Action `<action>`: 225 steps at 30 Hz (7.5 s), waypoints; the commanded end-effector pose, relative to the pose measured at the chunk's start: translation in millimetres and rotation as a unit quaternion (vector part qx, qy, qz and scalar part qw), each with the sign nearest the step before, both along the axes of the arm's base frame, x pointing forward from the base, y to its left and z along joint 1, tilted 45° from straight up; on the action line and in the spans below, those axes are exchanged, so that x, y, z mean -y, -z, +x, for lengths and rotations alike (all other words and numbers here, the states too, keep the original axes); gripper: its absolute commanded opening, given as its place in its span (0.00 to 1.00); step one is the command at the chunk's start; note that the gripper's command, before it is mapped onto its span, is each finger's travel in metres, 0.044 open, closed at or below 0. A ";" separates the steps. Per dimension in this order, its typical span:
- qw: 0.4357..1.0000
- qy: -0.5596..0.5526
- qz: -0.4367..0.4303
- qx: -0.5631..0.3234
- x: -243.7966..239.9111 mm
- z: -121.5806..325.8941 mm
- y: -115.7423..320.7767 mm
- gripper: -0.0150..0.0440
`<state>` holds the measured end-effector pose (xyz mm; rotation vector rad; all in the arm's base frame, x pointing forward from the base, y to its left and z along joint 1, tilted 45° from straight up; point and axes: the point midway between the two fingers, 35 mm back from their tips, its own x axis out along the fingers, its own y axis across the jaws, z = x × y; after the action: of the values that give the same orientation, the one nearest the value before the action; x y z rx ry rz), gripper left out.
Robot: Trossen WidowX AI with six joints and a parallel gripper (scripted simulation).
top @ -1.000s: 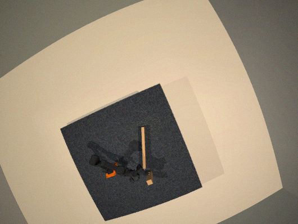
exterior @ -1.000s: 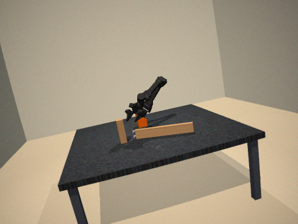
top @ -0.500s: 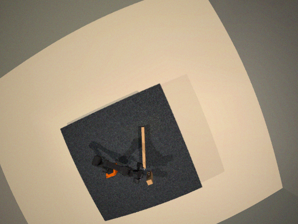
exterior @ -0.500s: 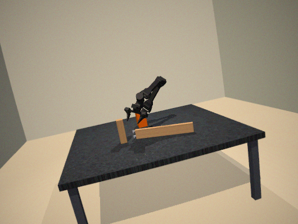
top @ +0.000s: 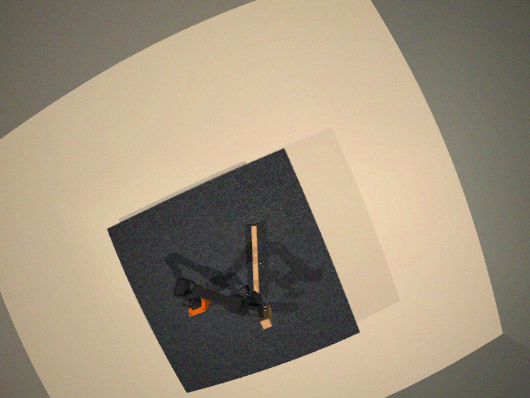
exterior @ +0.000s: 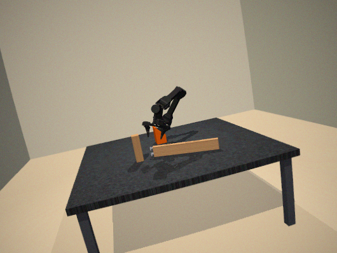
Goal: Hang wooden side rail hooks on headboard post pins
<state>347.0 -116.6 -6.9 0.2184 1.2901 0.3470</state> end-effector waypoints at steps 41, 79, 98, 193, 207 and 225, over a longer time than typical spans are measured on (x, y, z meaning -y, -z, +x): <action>0.857 -0.464 0.099 0.203 -64.1 30.6 -12.2 1.00; 0.856 -0.464 0.100 0.203 -104.3 33.4 28.3 1.00; 0.856 -0.464 0.100 0.204 -111.8 32.9 35.1 0.64; 0.746 -0.591 0.056 0.302 -114.6 16.5 31.1 0.25; 0.743 -0.593 0.055 0.304 -113.0 16.4 29.6 0.25; 0.743 -0.593 0.055 0.304 -110.9 16.3 27.5 0.25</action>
<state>363.1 -3.1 -35.6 -0.6302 0.5932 1.4593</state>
